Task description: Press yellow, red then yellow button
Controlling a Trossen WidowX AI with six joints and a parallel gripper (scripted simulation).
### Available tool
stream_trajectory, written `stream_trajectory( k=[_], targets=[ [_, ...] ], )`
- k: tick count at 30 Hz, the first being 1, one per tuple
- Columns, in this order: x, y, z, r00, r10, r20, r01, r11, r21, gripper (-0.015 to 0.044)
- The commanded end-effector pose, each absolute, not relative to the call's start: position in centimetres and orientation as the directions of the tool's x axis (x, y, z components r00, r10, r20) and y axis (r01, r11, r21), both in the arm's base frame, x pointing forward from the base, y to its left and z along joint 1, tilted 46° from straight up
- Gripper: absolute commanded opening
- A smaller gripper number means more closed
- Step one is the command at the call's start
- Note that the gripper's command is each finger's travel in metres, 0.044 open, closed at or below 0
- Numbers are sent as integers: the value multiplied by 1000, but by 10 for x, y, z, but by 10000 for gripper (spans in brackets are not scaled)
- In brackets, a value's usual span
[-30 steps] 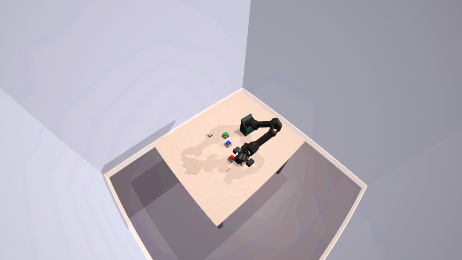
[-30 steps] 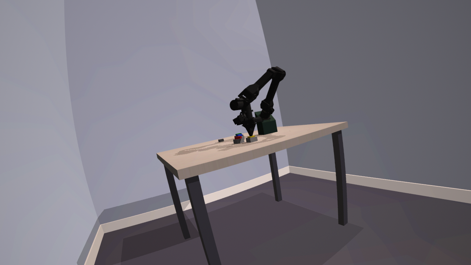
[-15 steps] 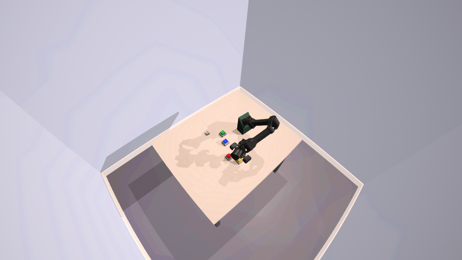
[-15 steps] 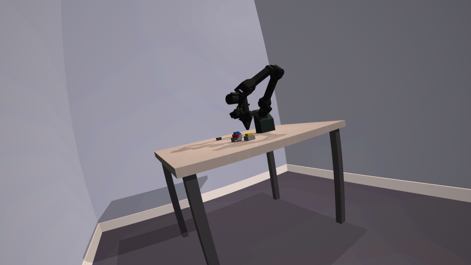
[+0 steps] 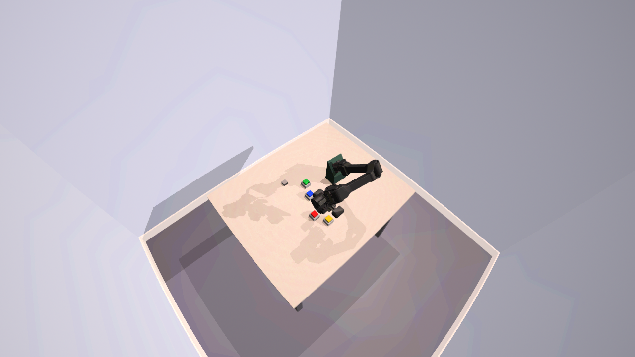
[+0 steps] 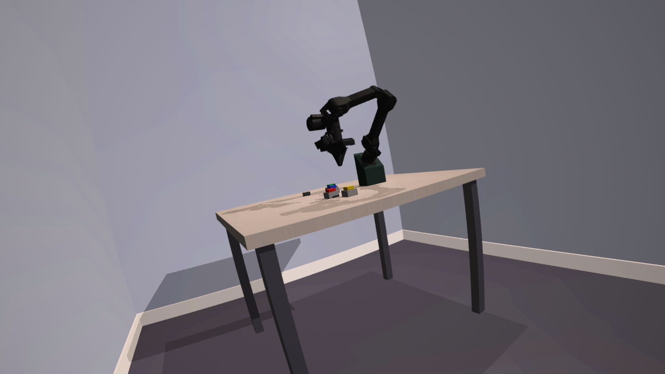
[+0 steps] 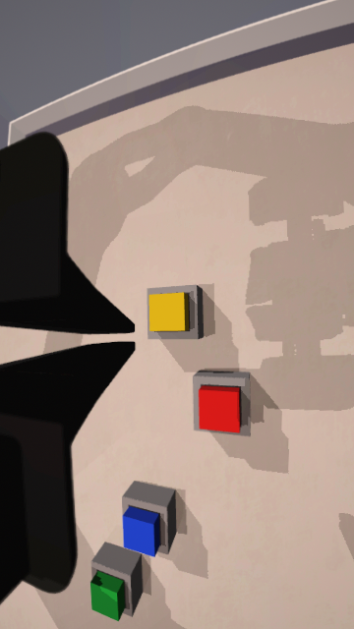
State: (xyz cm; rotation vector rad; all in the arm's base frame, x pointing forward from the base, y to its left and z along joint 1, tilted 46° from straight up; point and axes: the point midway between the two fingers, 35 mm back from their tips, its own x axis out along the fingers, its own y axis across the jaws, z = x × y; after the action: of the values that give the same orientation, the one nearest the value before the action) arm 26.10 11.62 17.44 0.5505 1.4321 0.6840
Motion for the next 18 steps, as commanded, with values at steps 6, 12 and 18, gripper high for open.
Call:
stream_trajectory(
  k=[6, 12, 18],
  targets=[
    [297, 72, 132, 11, 716, -698, -84, 696, 713, 20],
    [298, 79, 125, 9, 712, -702, -78, 700, 710, 20],
    [297, 117, 90, 11, 717, -697, -84, 695, 714, 20]
  ],
)
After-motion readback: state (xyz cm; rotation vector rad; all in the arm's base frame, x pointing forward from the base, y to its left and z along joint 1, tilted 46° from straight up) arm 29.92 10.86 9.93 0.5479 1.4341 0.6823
